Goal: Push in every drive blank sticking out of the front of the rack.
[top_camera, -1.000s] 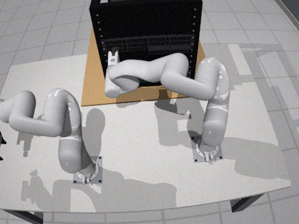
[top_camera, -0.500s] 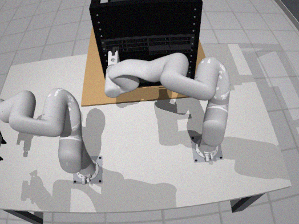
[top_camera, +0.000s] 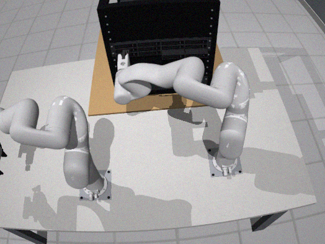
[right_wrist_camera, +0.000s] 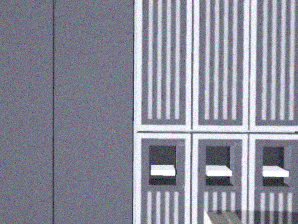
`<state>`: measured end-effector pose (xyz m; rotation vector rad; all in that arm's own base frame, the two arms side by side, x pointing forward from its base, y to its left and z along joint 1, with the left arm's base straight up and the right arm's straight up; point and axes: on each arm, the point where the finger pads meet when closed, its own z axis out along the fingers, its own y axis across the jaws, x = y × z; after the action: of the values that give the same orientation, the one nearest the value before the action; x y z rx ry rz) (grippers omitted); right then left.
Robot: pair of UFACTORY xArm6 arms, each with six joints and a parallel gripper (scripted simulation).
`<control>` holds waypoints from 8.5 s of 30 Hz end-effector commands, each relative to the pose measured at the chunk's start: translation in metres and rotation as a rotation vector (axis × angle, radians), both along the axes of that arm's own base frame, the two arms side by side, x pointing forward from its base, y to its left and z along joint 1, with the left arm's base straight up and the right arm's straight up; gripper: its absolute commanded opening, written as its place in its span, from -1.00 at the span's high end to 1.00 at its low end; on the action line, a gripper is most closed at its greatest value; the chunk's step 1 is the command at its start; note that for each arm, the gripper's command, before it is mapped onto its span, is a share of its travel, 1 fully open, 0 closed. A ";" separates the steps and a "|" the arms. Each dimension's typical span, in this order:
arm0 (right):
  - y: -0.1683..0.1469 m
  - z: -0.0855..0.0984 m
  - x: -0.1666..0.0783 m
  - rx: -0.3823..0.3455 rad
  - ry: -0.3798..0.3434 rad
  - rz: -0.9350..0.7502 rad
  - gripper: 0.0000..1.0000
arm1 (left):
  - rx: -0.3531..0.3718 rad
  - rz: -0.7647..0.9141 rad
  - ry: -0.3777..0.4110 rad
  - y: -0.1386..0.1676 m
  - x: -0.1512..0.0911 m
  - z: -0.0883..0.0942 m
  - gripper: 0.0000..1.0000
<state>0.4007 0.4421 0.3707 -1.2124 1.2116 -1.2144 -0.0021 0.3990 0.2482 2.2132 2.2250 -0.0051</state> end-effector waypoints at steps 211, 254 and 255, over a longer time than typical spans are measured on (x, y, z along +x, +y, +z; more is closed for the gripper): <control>0.000 -0.026 0.000 0.005 -0.002 0.000 1.00 | 0.005 0.000 0.000 0.001 0.000 0.002 -1.00; 0.000 -0.026 0.001 0.005 -0.002 0.000 1.00 | 0.005 0.000 0.000 0.001 0.000 0.002 -1.00; 0.000 -0.026 0.001 0.005 -0.002 0.000 1.00 | 0.005 0.000 0.000 0.001 0.000 0.002 -1.00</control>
<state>0.4010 0.4422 0.3422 -1.2125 1.2115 -1.2143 -0.0021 0.3990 0.2482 2.2132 2.2250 -0.0051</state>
